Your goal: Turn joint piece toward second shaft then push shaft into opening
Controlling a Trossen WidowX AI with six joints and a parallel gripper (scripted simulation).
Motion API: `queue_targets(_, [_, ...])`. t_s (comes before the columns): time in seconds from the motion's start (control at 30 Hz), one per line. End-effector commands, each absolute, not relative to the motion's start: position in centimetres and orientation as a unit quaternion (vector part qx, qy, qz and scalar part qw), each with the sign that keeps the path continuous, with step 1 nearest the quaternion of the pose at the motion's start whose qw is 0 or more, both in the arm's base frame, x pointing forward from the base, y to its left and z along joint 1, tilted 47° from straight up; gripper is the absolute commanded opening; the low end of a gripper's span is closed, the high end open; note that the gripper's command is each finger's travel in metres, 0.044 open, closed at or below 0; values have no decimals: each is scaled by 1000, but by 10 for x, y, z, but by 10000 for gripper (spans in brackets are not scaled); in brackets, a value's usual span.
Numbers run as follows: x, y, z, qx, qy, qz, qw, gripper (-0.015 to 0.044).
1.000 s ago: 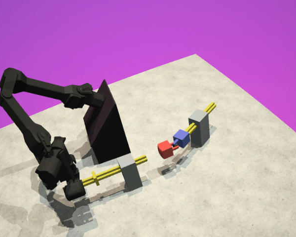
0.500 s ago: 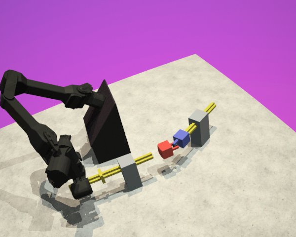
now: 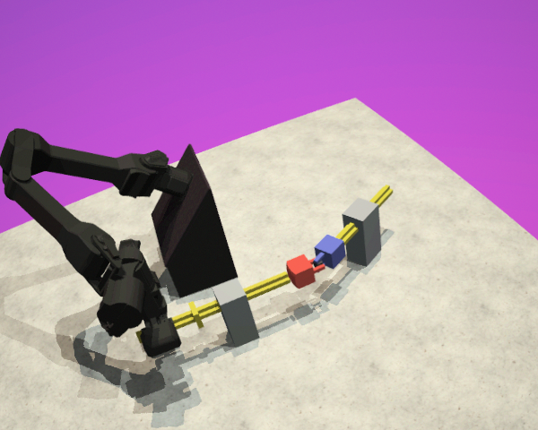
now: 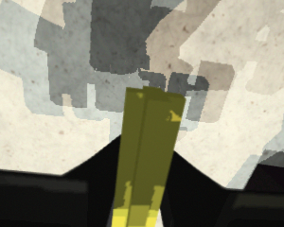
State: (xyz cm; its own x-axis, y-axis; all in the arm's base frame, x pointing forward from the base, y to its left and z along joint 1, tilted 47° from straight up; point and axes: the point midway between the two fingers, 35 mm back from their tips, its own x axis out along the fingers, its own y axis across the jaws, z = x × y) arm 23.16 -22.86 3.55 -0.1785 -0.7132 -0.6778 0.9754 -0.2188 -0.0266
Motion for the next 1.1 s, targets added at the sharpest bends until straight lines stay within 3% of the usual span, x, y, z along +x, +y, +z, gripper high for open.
queue_targets(0.0, [232, -223, 29, 277, 239, -730, 578, 0])
queue_targets(1.07, [237, -201, 5, 277, 235, -731, 578, 0])
